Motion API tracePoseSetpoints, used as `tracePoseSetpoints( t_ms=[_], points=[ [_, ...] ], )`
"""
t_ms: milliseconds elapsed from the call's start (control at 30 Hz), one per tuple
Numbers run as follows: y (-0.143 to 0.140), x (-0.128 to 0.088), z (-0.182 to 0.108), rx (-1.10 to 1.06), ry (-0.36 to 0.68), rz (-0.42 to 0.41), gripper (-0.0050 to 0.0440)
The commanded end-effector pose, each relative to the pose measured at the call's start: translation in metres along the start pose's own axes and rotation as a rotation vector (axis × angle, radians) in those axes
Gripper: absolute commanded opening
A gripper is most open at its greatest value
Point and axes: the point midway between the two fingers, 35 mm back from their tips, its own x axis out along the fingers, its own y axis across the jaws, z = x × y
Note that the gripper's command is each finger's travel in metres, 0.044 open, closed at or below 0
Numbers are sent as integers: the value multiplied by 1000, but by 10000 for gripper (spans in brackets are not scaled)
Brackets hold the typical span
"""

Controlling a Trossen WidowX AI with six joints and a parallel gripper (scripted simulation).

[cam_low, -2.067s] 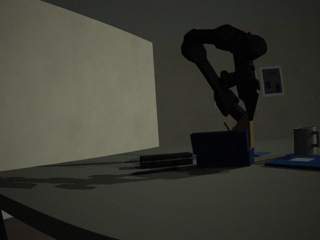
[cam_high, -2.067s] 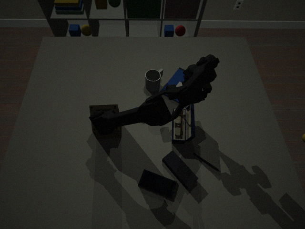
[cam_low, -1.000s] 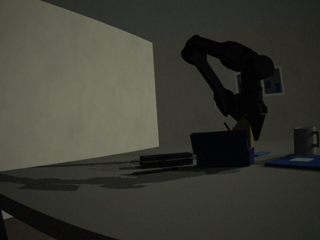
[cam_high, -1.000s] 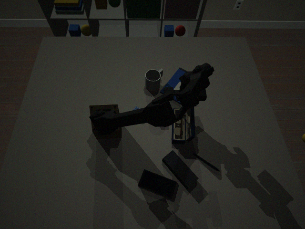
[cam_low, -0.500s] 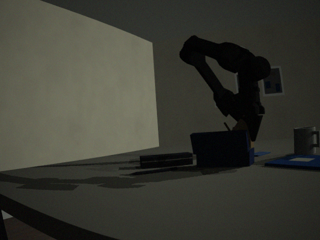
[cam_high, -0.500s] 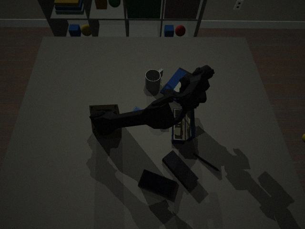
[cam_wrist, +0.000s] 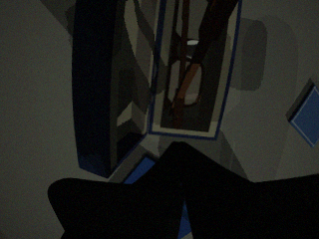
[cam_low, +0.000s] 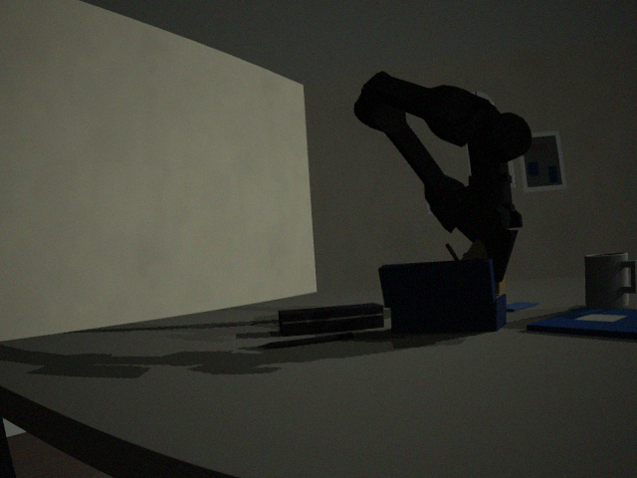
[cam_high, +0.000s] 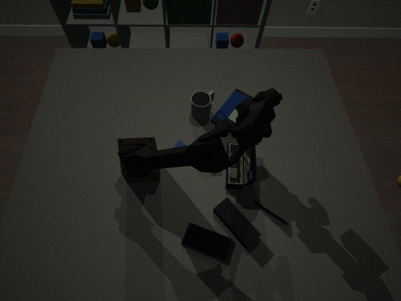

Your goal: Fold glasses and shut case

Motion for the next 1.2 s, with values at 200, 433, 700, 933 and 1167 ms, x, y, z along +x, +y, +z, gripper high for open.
tracePoseSetpoints(
  t_ms=[200,433,700,933,1167],
  points=[
    [1,-2,9,6,0,8,0],
    [1,-2,12,6,0,8,0],
    [0,-2,17,6,0,8,0],
    [0,-2,21,6,0,8,0],
    [-1,-2,25,6,0,8,0]
  ],
)
